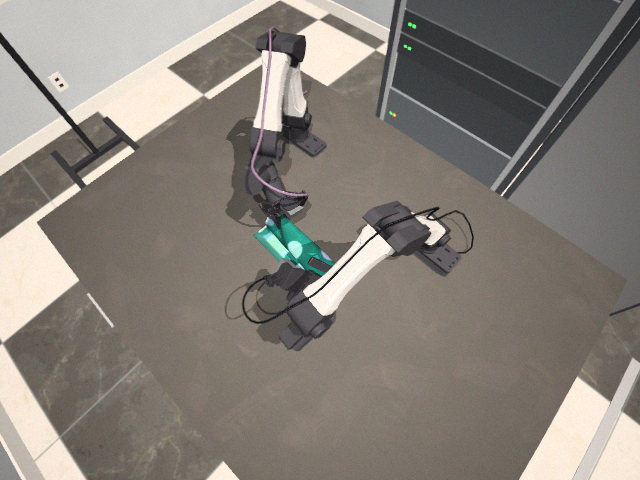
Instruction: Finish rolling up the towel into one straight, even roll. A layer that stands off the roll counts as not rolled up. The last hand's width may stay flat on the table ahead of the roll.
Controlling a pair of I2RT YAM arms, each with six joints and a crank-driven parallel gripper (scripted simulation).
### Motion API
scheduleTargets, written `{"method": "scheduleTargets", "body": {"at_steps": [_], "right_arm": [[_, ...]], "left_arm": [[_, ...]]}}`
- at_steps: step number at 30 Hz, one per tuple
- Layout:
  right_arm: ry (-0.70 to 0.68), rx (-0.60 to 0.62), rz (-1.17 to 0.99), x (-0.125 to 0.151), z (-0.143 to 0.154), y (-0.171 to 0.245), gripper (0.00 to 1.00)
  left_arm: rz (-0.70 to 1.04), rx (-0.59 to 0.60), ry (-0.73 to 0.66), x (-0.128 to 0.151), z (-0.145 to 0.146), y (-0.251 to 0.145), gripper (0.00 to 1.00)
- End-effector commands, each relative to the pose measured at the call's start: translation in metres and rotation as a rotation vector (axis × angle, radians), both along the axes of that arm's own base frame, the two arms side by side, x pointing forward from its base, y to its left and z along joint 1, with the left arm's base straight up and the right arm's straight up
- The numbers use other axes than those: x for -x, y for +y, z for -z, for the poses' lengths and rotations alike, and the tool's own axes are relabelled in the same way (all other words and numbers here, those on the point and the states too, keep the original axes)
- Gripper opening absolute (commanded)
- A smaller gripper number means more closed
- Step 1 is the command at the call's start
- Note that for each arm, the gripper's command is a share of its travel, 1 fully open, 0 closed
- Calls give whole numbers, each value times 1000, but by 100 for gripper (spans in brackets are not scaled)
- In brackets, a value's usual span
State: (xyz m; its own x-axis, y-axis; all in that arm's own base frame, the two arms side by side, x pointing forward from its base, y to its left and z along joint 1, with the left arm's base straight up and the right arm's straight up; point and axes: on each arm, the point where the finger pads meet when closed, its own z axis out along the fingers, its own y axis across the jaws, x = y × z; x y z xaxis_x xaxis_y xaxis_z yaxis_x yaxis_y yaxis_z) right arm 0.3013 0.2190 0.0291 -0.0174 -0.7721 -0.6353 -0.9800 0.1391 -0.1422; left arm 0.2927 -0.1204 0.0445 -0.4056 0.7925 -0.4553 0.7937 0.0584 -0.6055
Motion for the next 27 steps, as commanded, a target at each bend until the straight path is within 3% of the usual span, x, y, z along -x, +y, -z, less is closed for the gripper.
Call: {"method": "scheduleTargets", "body": {"at_steps": [1, 9, 11, 23, 27], "right_arm": [[175, -8, -10, 10, 4, -2, 31], [423, -31, -11, 10, 2, -2, 31], [423, -31, -11, 10, 2, -2, 31], [760, -62, -12, 10, -2, -2, 31], [823, -68, -12, 10, -3, -2, 31]], "left_arm": [[106, 20, 107, 0, -10, 3, 86], [104, 33, -161, 10, -12, -6, 89], [104, 33, -161, 10, -12, -6, 89], [94, 62, -751, 30, -18, -24, 94], [91, 68, -869, 35, -19, -28, 95]]}}
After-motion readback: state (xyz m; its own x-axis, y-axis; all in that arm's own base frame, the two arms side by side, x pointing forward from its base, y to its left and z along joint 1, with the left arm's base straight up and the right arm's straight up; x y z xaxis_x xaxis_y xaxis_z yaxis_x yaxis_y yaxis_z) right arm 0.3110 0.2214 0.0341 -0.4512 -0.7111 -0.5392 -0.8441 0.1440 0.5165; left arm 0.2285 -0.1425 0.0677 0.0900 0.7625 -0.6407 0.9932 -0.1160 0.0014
